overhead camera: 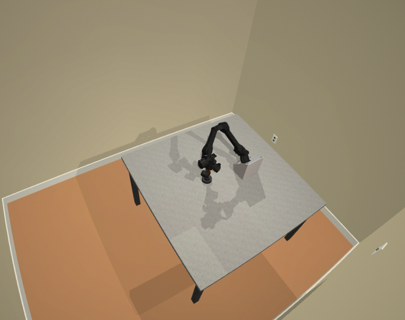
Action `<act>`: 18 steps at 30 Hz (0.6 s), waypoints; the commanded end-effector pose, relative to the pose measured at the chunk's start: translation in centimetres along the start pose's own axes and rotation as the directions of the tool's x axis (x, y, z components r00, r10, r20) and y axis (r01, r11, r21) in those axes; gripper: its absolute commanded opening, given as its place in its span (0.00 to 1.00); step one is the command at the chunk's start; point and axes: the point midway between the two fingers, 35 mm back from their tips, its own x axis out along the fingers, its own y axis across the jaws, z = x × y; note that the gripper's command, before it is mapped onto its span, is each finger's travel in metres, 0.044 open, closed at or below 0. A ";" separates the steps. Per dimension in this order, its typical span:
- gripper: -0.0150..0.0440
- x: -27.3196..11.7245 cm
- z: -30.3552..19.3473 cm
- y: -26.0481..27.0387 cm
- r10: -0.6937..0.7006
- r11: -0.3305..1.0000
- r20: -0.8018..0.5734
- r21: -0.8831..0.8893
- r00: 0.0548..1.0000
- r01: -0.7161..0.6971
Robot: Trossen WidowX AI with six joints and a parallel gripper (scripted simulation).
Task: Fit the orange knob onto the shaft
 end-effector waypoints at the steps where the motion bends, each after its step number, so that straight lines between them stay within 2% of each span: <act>1: 0.25 0.1 -0.1 -0.3 -0.003 1.000 -0.001 -0.024 1.000 0.003; 18: 0.25 0.4 0.1 -0.1 -0.002 1.000 -0.001 -0.024 1.000 0.002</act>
